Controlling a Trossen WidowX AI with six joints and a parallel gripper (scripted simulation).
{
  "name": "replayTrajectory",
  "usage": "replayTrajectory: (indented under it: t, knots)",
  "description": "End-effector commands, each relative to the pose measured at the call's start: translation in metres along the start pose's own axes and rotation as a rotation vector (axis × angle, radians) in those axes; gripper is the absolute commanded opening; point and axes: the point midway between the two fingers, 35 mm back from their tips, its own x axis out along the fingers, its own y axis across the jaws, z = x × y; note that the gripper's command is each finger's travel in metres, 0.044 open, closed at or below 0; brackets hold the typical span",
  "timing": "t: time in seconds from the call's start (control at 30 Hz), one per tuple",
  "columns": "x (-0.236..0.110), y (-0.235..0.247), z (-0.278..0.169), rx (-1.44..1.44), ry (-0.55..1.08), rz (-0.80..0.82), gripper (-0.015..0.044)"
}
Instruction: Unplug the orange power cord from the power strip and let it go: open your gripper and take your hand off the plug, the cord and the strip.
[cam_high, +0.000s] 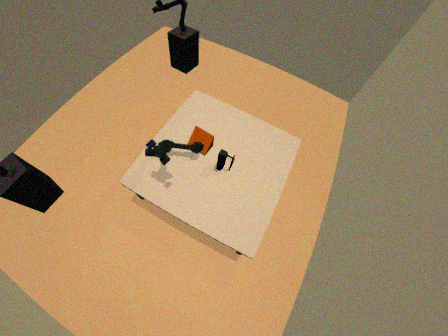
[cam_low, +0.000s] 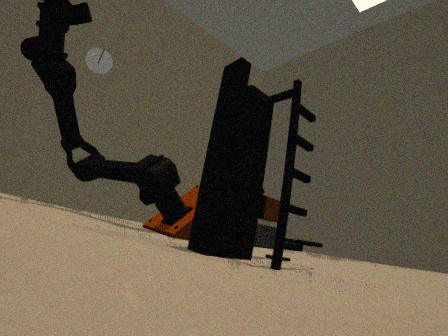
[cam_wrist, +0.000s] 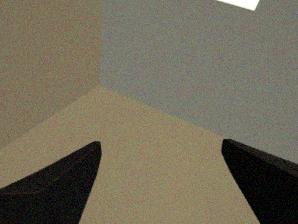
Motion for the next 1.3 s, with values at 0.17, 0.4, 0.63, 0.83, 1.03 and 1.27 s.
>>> replayTrajectory:
  t: [0.17, 0.4, 0.63, 0.83, 1.03, 1.27]
  knots:
    - [0.020, 0.043, 0.027, 0.112, -0.077, 0.113, 0.0243]
    - [0.043, 0.132, 0.094, 0.352, -0.217, 0.382, 0.0160]
    - [0.041, 0.215, 0.174, 0.602, -0.315, 0.703, 0.0160]
    - [0.019, 0.264, 0.253, 0.776, -0.388, 0.985, 0.0160]
    - [-0.023, 0.300, 0.333, 0.879, -0.452, 1.298, 0.0160]
    - [-0.099, 0.328, 0.421, 0.880, -0.513, 1.730, 0.0160]
